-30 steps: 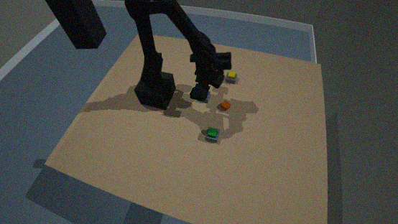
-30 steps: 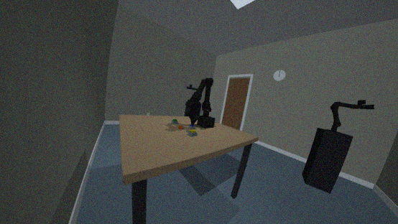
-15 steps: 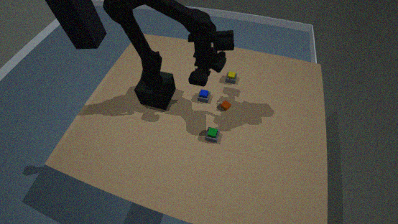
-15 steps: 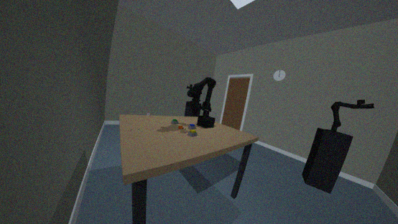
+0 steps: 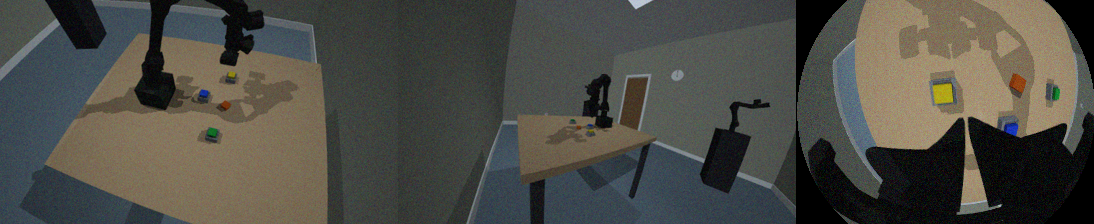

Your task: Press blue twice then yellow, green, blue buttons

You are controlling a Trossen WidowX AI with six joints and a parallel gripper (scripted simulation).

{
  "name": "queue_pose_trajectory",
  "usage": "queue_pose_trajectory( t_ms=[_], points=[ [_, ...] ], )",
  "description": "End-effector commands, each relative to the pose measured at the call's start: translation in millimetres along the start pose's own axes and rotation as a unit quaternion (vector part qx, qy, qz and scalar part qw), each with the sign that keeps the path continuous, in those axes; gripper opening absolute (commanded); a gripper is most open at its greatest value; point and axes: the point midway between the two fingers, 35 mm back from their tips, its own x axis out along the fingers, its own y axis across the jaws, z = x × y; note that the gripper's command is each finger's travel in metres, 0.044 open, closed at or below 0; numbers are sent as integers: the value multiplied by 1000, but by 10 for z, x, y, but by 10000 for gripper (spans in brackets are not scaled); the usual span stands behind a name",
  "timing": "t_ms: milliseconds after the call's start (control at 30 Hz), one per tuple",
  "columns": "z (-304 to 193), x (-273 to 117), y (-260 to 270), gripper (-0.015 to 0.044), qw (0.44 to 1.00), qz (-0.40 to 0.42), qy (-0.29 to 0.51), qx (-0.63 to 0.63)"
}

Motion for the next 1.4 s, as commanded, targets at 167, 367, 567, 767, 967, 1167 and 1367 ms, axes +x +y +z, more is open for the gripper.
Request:
queue_pose_trajectory(
  t_ms=[167,367,567,767,967,1167,1367],
  points=[
    [96,360,275,20,1000,-1,1,1],
    [81,665,264,20,1000,-1,1,1],
    [82,690,265,20,1000,-1,1,1],
    [83,789,266,20,1000,-1,1,1],
    [82,888,265,20,1000,-2,1,1],
    [79,983,262,20,1000,-2,1,1],
    [79,994,262,20,1000,-2,1,1]
  ],
)
